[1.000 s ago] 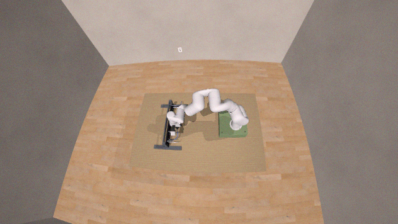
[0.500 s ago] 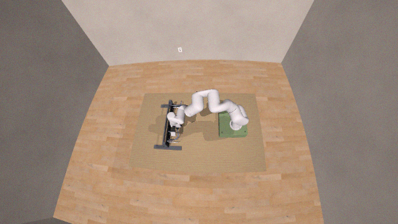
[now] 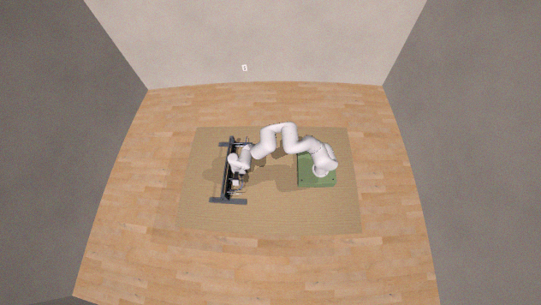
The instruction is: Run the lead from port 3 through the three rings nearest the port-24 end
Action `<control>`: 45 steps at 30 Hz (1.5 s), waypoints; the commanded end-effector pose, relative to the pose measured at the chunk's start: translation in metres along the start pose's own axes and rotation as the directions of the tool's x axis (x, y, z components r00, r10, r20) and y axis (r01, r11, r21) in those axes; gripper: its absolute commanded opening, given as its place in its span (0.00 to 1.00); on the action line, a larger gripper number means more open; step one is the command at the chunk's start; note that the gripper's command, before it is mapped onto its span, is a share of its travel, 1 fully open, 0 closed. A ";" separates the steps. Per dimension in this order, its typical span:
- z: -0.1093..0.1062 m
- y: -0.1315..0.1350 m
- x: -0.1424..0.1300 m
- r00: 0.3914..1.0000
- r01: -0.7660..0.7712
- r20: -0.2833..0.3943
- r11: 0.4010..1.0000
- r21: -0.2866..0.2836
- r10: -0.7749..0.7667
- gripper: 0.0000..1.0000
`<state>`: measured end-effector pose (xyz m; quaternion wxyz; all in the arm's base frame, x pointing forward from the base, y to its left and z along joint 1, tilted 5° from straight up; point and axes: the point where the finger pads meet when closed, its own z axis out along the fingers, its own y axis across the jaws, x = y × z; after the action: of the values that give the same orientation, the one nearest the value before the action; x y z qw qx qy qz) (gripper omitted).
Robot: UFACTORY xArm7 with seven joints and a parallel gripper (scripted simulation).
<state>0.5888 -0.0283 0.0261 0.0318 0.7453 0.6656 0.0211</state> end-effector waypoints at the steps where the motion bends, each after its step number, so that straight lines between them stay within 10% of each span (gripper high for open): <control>1: -0.001 0.002 0.000 1.000 0.000 -0.001 1.000 -0.005 0.000 0.00; 45: -0.001 0.034 0.000 1.000 0.000 -0.001 1.000 -0.005 0.000 0.00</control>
<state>0.6165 -0.0314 0.0269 0.0319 0.7453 0.6656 0.0213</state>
